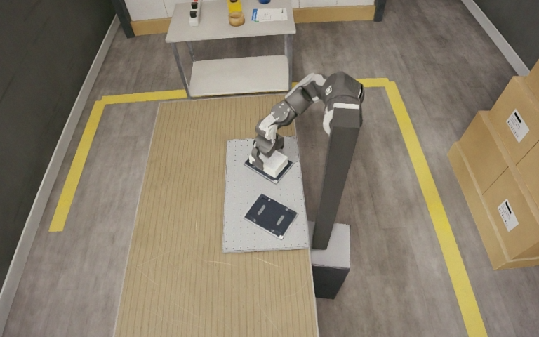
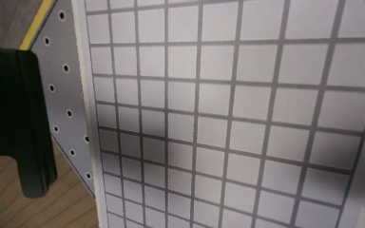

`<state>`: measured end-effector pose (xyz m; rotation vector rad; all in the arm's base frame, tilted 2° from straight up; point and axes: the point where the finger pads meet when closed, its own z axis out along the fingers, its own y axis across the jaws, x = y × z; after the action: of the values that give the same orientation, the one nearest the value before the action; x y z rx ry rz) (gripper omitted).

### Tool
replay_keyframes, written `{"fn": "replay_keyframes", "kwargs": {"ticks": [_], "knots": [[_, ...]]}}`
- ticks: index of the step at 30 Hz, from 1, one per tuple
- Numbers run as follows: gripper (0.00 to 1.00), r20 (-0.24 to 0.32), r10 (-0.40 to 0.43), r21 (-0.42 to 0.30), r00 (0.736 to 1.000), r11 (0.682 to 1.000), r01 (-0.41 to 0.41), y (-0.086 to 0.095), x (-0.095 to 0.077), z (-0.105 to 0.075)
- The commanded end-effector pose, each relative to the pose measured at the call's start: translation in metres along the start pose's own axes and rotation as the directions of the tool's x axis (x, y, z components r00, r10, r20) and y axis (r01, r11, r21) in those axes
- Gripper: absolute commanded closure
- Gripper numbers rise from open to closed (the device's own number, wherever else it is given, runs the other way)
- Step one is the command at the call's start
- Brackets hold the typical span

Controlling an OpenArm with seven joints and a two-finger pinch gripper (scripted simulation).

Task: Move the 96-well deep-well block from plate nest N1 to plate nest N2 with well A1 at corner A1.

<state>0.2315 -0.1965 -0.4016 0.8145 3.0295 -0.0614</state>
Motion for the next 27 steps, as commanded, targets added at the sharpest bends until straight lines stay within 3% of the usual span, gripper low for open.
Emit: {"fn": "replay_keyframes", "kwargs": {"ticks": [1, 4, 27], "knots": [[0.23, -0.001, -0.005, -0.005, 1.000, 1.000, 0.005, 0.001, 0.001, 0.006], [0.23, -0.003, -0.007, -0.007, 1.000, 1.000, 0.007, 0.002, 0.002, 0.020], [0.23, -0.003, -0.007, -0.007, 1.000, 1.000, 0.007, 0.002, 0.002, 0.016]]}}
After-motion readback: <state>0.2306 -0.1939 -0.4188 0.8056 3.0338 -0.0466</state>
